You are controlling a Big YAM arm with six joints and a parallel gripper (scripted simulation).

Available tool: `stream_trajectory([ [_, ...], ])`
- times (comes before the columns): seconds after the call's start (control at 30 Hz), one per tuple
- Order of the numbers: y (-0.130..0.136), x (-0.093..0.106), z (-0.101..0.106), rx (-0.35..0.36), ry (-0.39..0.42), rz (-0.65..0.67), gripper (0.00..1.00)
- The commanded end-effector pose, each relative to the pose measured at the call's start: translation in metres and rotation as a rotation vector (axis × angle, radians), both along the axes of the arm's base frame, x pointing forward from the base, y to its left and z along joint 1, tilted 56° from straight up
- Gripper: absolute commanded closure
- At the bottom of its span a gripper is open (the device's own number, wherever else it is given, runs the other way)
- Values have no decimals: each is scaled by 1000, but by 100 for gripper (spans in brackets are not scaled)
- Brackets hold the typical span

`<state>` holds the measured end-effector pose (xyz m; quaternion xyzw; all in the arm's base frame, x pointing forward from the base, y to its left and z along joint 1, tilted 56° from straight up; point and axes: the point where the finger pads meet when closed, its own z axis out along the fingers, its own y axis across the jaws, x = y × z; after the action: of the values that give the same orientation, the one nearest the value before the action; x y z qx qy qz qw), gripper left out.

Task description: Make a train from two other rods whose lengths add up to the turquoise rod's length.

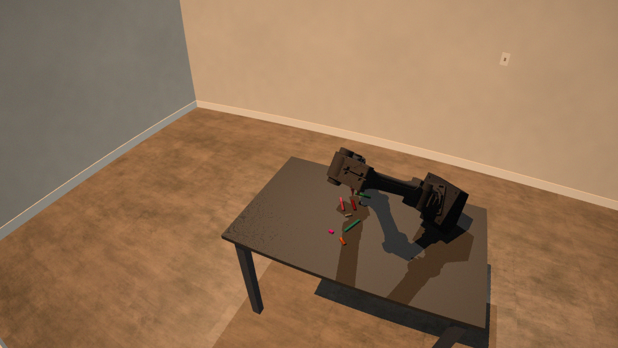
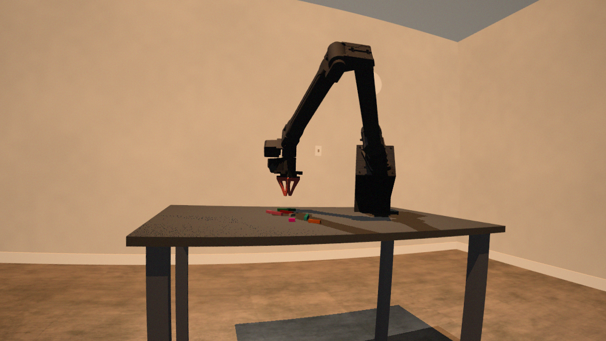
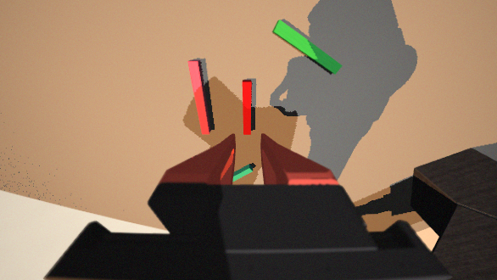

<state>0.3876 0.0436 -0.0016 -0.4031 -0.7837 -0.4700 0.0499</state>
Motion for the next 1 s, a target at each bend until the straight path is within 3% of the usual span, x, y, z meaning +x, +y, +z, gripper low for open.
stream_trajectory([
  [0.0, -5, 11, 9, -11, -33, -12, 76],
  [0.43, 8, 2, -7, -1, 6, 0, 76],
  [0.97, 24, 7, -18, -2, 7, 0, 76],
])
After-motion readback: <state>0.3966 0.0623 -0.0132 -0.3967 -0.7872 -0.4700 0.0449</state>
